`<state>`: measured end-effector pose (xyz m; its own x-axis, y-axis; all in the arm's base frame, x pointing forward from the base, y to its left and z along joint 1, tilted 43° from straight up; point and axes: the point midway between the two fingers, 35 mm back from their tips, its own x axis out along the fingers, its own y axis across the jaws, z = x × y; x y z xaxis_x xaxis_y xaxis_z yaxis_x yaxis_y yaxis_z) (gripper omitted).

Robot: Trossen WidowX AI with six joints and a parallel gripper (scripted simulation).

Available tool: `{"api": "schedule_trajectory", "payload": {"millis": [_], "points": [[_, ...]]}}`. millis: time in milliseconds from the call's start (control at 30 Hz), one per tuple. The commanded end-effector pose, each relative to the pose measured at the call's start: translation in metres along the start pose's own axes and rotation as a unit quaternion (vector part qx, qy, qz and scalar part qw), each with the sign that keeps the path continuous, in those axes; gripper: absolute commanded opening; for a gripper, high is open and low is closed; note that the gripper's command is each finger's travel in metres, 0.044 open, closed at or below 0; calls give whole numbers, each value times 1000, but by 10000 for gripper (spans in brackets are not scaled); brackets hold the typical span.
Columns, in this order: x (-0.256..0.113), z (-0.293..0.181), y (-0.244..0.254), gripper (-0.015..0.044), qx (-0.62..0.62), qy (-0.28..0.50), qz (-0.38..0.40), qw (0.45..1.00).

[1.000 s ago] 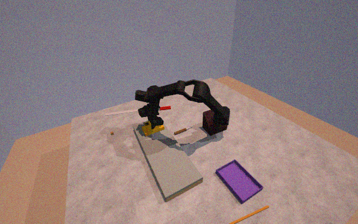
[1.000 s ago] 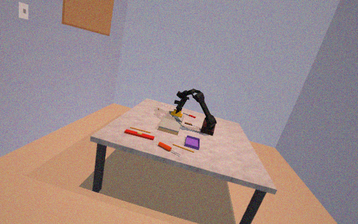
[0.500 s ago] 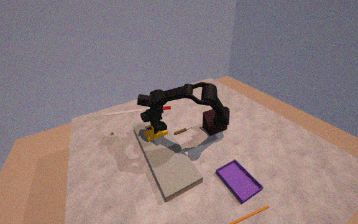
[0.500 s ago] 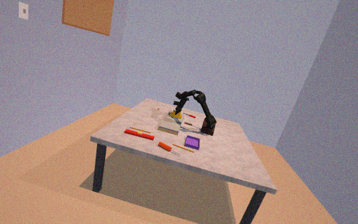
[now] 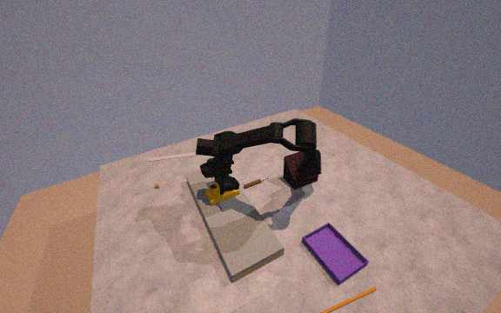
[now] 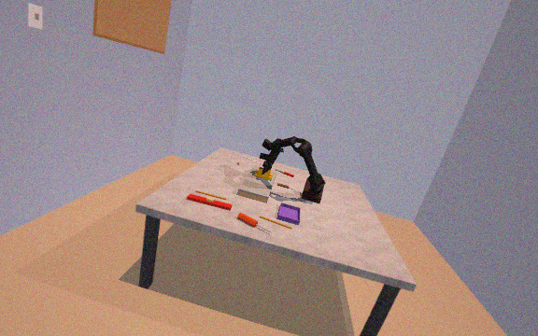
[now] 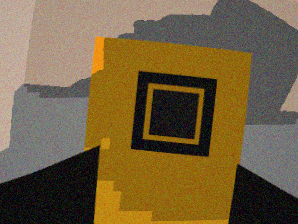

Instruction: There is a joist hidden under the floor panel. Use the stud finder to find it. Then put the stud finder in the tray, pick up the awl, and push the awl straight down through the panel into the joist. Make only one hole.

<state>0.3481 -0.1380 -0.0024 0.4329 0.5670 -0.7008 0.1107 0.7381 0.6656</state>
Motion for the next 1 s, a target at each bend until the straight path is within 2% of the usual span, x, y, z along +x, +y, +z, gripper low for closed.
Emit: {"api": "schedule_trajectory", "payload": {"millis": [0, 967], "points": [[1, 0, 14, 0, -1, 0, 4, 1000], [0, 1, 107, 0, 0, 0, 6, 1000]]}}
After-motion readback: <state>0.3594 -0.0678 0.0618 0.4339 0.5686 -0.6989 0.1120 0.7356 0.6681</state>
